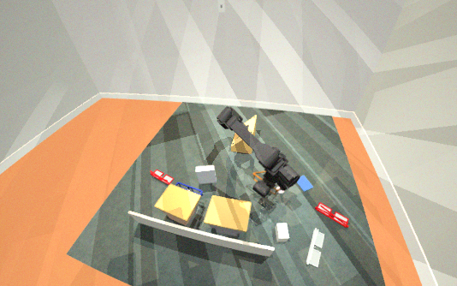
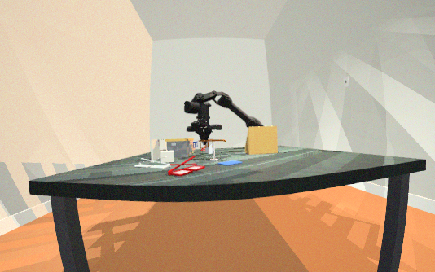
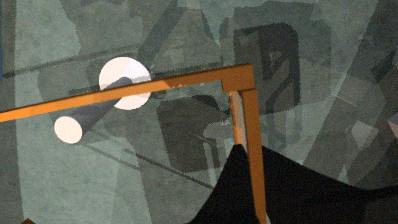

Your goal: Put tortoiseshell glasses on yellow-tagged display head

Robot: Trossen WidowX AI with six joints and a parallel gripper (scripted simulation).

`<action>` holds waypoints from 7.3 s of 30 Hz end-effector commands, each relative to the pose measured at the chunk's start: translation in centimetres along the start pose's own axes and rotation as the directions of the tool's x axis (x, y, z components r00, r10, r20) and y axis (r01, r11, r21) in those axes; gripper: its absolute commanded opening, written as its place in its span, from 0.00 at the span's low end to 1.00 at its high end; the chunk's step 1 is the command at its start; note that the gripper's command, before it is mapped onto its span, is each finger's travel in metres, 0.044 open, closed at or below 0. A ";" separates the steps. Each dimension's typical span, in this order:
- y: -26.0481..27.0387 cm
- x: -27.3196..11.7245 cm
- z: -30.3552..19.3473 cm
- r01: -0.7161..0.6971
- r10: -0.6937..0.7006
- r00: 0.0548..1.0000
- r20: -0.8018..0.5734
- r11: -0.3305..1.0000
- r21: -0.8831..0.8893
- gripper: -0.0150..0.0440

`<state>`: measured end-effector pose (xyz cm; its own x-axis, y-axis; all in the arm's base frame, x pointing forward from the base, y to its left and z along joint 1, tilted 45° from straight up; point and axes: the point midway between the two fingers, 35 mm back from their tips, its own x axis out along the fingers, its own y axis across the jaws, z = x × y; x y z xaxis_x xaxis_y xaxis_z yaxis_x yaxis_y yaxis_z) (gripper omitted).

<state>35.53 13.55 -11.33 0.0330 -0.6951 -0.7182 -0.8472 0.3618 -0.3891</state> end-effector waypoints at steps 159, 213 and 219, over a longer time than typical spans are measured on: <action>19.0 0.9 4.8 0.019 0.012 1.000 0.015 -0.500 -0.866 0.25; 13.1 -6.2 3.9 0.032 0.020 0.999 0.029 -0.246 -0.969 0.25; 9.5 -6.7 2.1 0.036 0.022 0.999 0.036 -0.022 -0.999 0.25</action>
<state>27.45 24.01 -12.89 0.0302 -0.6656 -0.7457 -0.4163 -0.6866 0.5960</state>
